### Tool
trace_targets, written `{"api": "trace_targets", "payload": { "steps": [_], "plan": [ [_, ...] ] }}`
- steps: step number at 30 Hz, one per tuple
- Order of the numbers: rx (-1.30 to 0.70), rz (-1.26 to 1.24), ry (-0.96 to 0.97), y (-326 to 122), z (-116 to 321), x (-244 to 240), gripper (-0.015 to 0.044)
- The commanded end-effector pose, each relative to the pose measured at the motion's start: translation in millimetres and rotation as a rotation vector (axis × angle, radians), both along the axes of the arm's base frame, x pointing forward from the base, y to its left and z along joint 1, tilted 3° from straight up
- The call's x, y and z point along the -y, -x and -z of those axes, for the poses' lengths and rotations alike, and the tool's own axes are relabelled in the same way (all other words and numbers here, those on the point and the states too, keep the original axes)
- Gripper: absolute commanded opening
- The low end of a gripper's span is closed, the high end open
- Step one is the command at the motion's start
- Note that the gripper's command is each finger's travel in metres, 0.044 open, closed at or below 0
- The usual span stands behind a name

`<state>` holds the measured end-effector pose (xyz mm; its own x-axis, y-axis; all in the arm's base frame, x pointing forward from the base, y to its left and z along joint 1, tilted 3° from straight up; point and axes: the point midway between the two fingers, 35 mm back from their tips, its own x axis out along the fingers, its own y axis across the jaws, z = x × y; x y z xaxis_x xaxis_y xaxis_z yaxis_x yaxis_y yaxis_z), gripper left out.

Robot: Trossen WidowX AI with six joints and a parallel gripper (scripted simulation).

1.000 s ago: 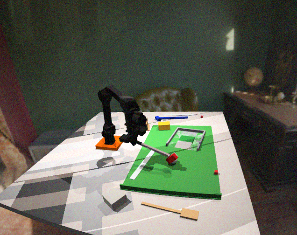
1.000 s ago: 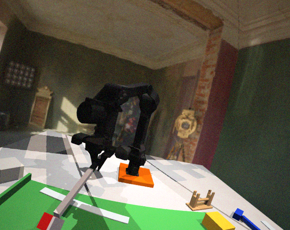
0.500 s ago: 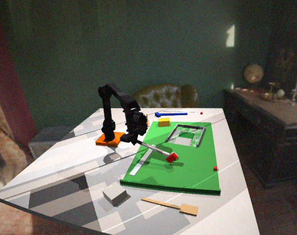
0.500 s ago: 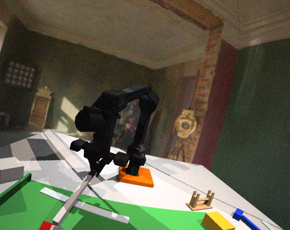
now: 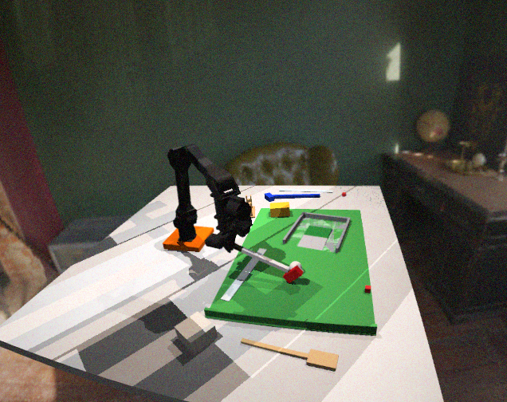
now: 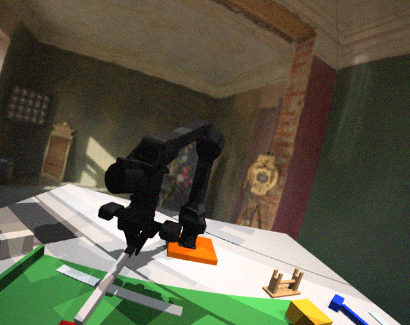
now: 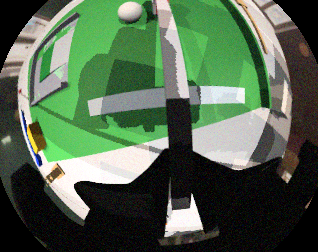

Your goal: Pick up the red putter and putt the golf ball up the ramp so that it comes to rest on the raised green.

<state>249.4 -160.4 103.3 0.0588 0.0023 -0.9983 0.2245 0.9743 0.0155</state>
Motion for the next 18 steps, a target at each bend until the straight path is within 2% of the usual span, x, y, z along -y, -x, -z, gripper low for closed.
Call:
{"api": "trace_targets", "payload": {
  "steps": [1,18],
  "plan": [
    [0.002,0.0,0.002,-0.4,-0.8,0.3,0.0],
    [0.003,0.006,0.006,6.2,2.9,29.9,0.0]
  ]
}}
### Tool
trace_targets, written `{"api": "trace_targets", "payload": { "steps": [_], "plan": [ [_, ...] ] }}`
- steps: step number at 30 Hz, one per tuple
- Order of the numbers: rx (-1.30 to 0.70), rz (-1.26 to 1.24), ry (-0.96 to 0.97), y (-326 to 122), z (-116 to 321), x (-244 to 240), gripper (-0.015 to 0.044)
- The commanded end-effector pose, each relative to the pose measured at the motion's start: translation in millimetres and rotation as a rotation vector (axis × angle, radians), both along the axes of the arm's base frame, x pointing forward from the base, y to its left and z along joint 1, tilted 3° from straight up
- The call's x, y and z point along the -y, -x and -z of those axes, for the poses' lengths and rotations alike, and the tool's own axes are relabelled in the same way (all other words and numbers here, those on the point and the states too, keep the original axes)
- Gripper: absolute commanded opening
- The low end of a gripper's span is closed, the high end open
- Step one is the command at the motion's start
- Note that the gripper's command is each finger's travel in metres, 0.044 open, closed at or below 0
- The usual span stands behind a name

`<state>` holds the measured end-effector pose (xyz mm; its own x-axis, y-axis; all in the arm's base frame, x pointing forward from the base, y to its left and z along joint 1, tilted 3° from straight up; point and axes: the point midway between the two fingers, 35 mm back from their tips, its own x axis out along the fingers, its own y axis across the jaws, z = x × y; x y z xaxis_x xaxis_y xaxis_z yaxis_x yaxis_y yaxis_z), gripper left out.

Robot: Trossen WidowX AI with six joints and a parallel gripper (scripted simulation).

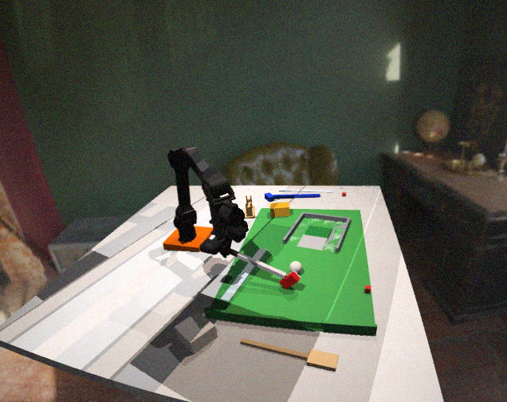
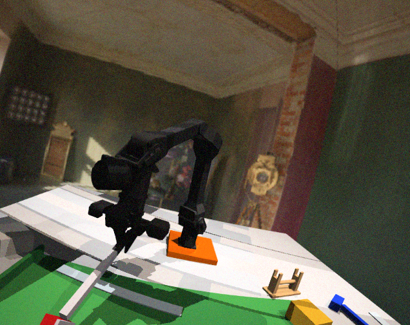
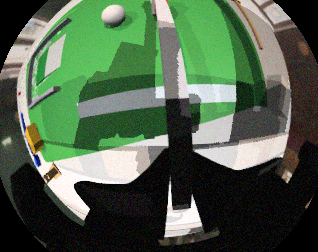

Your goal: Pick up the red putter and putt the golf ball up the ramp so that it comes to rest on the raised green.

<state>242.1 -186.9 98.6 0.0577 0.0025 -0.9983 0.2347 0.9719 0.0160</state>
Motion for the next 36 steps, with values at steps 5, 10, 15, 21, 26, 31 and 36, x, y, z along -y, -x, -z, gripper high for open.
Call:
{"api": "trace_targets", "payload": {
  "steps": [5,10,15,21,26,31,36],
  "plan": [
    [0.0,-0.001,0.0,-1.1,-0.1,-1.8,0.0],
    [0.002,-0.002,-0.001,-22.8,-2.4,-58.5,0.0],
    [0.007,-0.004,-0.004,-32.2,-4.1,-123.3,0.0],
    [0.007,-0.004,-0.004,-32.5,-6.7,-131.7,0.0],
    [0.008,-0.004,-0.004,-32.6,-24.4,-131.2,0.0],
    [0.008,-0.004,-0.004,-30.8,-48.0,-131.0,0.0],
    [0.007,-0.004,-0.004,-28.3,-64.2,-131.1,0.0]
  ]
}}
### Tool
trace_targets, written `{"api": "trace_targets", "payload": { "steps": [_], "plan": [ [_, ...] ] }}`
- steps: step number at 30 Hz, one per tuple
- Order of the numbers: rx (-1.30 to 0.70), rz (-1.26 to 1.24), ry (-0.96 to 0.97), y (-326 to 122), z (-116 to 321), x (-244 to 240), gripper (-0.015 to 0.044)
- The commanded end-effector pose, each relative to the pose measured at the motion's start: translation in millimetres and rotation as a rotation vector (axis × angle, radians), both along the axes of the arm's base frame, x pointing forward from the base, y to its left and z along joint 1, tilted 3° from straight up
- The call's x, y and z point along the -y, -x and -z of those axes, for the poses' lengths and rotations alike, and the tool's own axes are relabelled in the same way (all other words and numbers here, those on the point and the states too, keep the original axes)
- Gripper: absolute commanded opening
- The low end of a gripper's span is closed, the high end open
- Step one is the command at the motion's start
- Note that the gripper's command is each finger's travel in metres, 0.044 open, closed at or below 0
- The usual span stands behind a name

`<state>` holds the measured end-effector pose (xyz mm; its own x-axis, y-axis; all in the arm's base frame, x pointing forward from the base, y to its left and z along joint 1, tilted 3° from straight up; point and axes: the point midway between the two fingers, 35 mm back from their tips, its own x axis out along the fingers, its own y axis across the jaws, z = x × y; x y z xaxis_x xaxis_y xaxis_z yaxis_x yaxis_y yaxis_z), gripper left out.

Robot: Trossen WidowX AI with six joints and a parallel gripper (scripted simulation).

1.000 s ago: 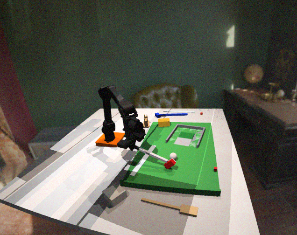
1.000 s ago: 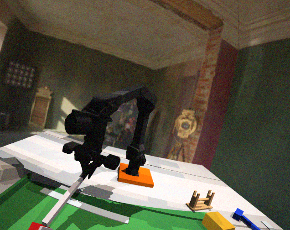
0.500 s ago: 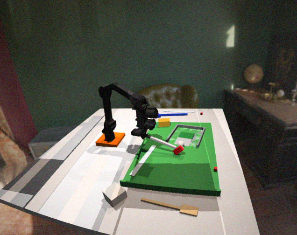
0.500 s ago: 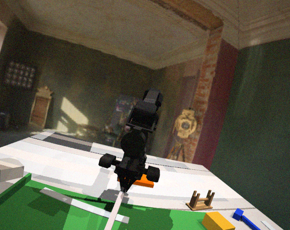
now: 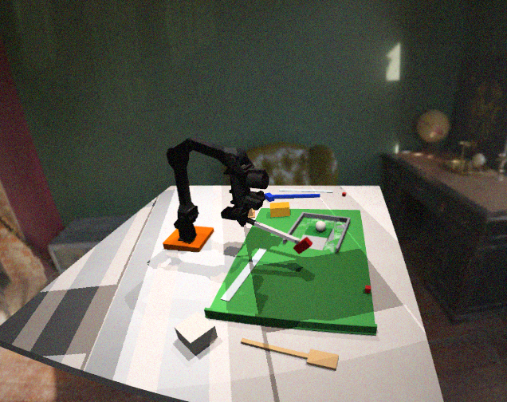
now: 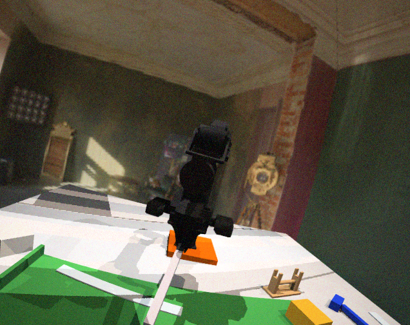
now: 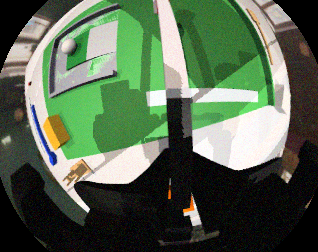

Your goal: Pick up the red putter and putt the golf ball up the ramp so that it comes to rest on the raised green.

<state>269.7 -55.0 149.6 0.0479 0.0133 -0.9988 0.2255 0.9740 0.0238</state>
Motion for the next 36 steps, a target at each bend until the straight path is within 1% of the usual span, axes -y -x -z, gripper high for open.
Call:
{"api": "trace_targets", "payload": {
  "steps": [1,3,36],
  "plan": [
    [0.017,0.006,0.006,-0.7,-13.2,0.7,0.0],
    [0.005,0.0,0.001,0.2,-5.1,0.0,0.0],
    [0.005,0.0,0.001,0.2,-5.1,0.0,0.0]
  ]
}}
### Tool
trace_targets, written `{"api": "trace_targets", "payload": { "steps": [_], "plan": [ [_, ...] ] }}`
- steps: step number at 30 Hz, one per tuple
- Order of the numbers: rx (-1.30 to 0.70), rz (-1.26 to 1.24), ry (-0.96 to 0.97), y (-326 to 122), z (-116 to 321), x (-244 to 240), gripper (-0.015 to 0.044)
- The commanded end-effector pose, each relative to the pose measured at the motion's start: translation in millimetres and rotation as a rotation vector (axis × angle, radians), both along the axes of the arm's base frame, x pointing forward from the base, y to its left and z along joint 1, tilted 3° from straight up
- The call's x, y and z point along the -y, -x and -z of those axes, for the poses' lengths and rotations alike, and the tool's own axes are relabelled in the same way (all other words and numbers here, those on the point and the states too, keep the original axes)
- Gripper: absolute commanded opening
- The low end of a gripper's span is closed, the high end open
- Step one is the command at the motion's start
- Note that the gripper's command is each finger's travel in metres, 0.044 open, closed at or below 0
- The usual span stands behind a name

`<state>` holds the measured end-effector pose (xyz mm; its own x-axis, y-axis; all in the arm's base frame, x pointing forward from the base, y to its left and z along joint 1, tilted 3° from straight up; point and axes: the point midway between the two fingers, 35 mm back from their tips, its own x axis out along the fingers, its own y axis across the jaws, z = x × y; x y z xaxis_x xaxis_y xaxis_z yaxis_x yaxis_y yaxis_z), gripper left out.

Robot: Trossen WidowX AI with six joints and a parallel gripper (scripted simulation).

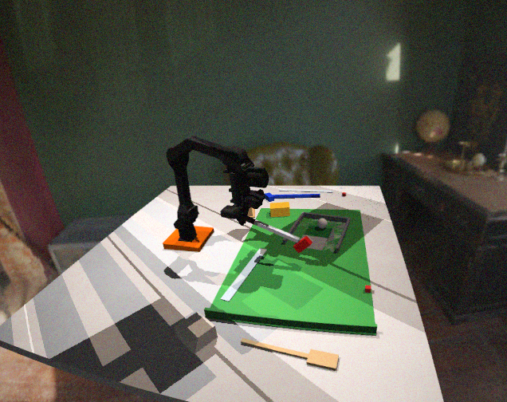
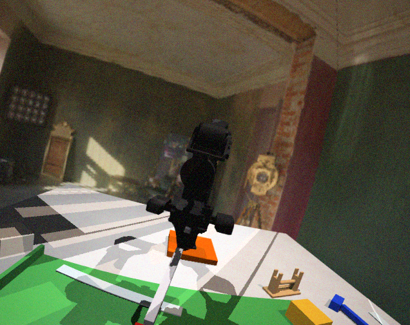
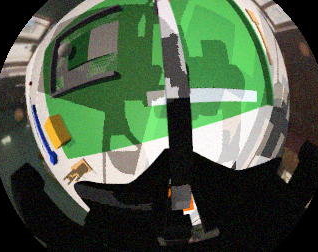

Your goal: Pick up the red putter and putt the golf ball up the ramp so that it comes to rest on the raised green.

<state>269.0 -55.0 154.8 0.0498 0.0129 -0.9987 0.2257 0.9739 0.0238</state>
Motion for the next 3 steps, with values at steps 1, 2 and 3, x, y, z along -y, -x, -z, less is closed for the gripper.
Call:
{"api": "trace_targets", "payload": {
  "steps": [1,2,3],
  "plan": [
    [0.003,0.0,0.001,-0.5,0.0,0.1,0.0],
    [0.003,0.0,0.001,-0.5,0.0,0.1,0.0],
    [0.003,0.0,0.001,-0.5,0.0,0.1,0.0]
  ]
}}
